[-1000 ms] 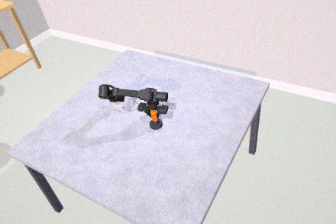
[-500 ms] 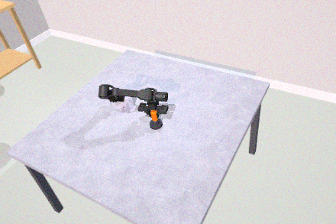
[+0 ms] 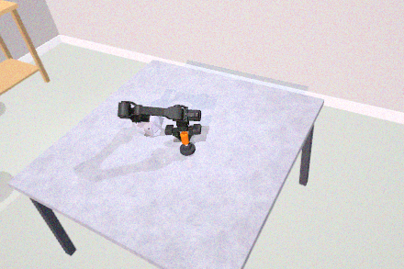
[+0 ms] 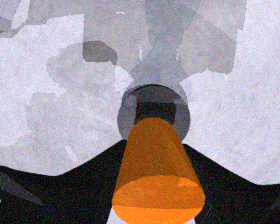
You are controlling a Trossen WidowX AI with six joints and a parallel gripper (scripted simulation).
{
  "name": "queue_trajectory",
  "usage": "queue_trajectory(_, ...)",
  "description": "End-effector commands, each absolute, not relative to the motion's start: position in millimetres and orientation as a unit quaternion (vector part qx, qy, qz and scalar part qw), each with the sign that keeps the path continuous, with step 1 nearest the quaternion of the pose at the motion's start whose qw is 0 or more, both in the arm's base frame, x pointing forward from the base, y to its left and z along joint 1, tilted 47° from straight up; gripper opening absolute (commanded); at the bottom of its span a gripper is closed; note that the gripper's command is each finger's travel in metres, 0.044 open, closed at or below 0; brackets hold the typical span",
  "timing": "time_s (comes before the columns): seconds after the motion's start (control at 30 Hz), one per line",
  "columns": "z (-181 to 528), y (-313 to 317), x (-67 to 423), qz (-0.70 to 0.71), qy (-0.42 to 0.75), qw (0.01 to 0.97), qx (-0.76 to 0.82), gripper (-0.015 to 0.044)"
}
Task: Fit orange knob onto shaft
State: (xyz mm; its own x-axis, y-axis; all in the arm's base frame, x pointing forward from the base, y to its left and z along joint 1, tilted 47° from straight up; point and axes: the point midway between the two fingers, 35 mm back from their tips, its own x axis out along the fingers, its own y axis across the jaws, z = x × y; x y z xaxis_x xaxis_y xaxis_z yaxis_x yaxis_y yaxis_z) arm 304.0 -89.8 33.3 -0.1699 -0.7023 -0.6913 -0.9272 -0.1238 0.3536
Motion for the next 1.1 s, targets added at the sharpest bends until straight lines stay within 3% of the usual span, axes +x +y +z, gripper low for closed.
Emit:
queue_trajectory(0.0, 32.2, -89.6, 303.6, 0.417, 0.641, 0.130, -0.632, 0.0000)
queue_trajectory(1.07, 31.1, -91.6, 305.5, 0.416, 0.641, 0.130, -0.632, 0.0000)
